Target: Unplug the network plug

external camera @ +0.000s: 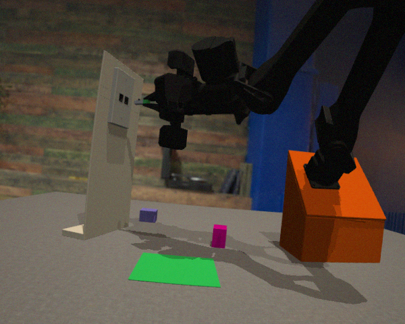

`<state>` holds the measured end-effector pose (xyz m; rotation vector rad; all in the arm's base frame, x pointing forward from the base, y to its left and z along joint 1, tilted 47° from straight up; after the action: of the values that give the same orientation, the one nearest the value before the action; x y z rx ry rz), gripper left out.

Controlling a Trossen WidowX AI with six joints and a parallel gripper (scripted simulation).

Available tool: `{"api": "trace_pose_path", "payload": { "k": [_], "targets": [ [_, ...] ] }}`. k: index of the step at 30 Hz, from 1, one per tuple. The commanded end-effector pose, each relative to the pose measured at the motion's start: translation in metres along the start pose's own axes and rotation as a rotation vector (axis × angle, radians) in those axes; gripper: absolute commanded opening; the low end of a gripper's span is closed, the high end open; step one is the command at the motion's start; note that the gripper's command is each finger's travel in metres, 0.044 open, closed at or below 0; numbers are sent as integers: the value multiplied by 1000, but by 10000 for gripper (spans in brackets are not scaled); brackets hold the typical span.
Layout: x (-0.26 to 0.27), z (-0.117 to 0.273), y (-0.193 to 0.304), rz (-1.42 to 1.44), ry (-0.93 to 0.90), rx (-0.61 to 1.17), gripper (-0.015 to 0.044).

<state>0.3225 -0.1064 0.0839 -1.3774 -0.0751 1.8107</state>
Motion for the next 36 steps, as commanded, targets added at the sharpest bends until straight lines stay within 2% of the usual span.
{"api": "trace_pose_path", "payload": {
  "k": [1, 36],
  "targets": [
    [0, 3, 1, 3, -1, 0, 0],
    [1, 18, 4, 3, -2, 1, 0]
  ]
}}
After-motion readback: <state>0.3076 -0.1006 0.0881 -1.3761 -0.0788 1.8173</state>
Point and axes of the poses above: the point midway between the two fingers, 35 mm back from their tips, its own z axis back along the fingers, its own x axis across the jaws, y = z × x, the point moved 3 cm from there along z, back along the fingers, and after that the axes turned 9 degrees about z, right-handed, at the moved point
